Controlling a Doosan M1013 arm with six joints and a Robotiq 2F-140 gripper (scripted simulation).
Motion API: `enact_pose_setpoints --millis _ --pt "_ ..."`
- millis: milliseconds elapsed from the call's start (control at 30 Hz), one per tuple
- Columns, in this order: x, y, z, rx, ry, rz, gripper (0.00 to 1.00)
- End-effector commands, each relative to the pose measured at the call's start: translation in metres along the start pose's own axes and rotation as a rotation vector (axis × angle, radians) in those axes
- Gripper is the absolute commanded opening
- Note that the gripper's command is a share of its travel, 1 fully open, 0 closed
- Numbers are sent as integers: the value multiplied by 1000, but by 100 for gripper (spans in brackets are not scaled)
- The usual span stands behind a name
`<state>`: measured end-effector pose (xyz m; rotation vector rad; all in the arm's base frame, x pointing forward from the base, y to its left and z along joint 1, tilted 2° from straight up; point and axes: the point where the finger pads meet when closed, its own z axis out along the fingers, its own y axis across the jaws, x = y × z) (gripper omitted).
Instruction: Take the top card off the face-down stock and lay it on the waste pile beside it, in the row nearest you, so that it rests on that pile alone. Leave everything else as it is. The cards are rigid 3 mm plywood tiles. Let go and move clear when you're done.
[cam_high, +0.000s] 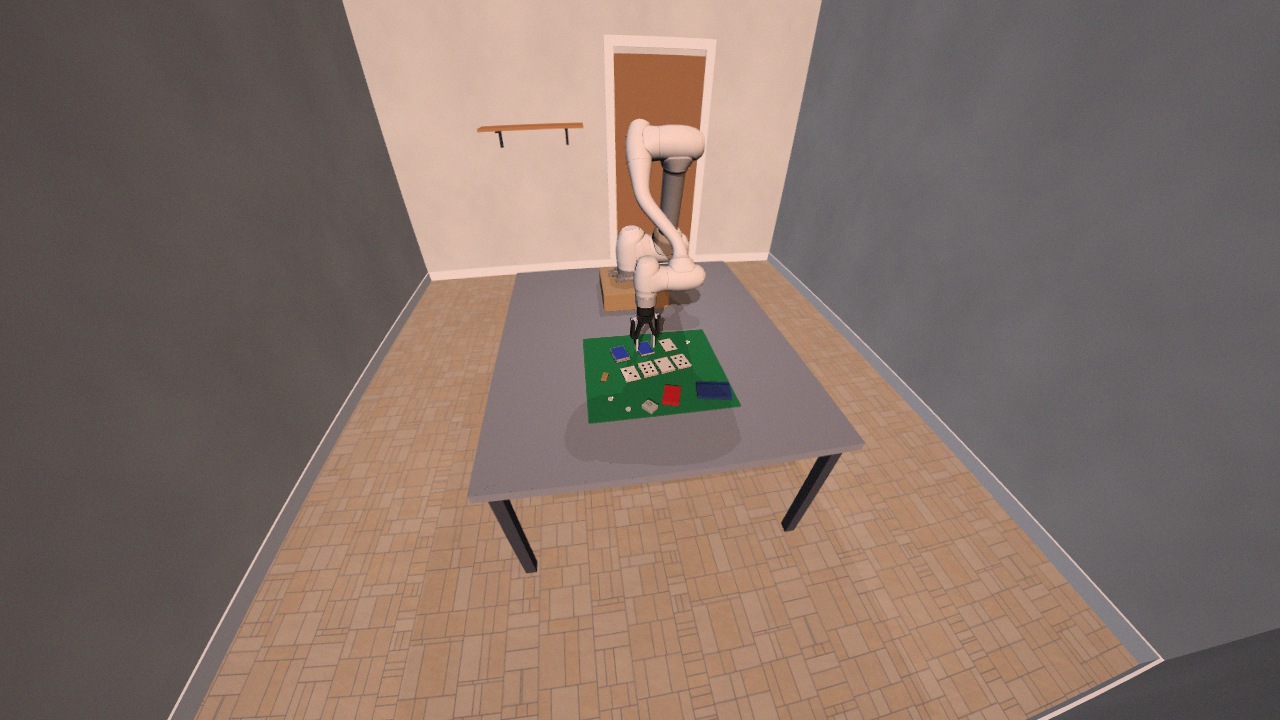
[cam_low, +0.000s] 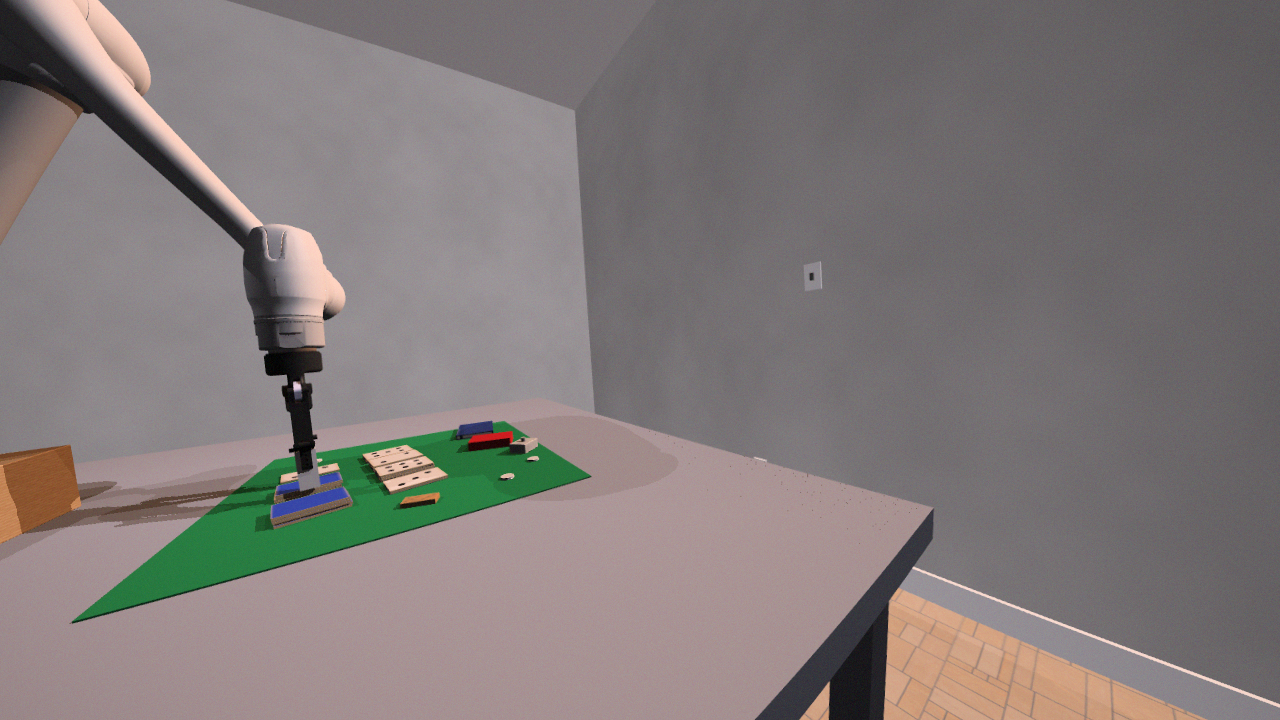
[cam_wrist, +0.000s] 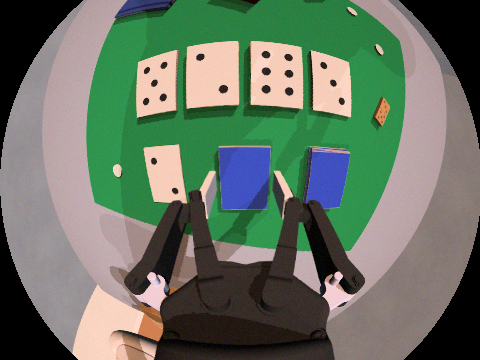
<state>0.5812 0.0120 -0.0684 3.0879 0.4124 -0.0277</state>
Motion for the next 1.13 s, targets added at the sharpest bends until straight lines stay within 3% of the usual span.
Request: enact_pose_setpoints --millis 0,200,667,1100 --pt "0 0 -1 0 0 0 50" --pt "0 0 -12 0 0 0 50" --pt "0 0 -68 0 0 0 50" --pt "0 0 -68 0 0 0 50"
